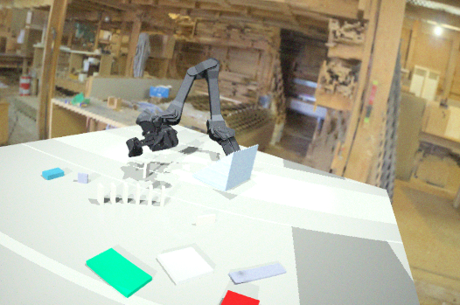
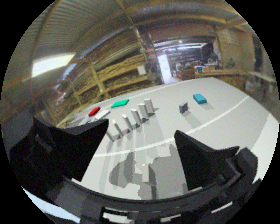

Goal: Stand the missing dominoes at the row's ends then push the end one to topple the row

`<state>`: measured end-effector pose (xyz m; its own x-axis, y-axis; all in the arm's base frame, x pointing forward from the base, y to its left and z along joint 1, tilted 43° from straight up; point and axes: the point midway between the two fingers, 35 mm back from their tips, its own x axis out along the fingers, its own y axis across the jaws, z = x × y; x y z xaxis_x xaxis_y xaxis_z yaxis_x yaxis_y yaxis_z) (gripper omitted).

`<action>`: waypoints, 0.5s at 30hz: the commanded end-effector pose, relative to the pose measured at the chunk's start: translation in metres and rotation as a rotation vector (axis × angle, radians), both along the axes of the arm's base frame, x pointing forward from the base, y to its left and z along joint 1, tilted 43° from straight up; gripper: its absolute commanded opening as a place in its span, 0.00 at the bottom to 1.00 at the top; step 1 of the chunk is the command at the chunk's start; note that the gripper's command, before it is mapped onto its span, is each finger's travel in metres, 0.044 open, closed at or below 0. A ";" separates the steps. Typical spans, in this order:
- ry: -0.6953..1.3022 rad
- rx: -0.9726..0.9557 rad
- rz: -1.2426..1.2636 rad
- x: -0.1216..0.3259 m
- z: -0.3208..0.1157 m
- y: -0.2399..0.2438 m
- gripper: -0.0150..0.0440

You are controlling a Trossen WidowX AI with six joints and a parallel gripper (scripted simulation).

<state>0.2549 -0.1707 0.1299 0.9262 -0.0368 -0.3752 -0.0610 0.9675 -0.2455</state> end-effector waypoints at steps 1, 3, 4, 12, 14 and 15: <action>0.163 0.363 -0.257 0.030 0.004 0.005 1.00; 0.221 0.488 -0.386 0.040 0.007 0.010 1.00; 0.247 0.544 -0.454 0.043 0.008 0.014 1.00; 0.449 0.745 -1.000 0.043 -0.014 0.038 1.00; 0.471 0.733 -1.105 0.037 -0.016 0.039 1.00; 0.480 0.716 -1.179 0.032 -0.016 0.040 1.00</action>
<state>0.2960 -0.1514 0.1191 0.6433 -0.1611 -0.7485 0.5215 0.8080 0.2743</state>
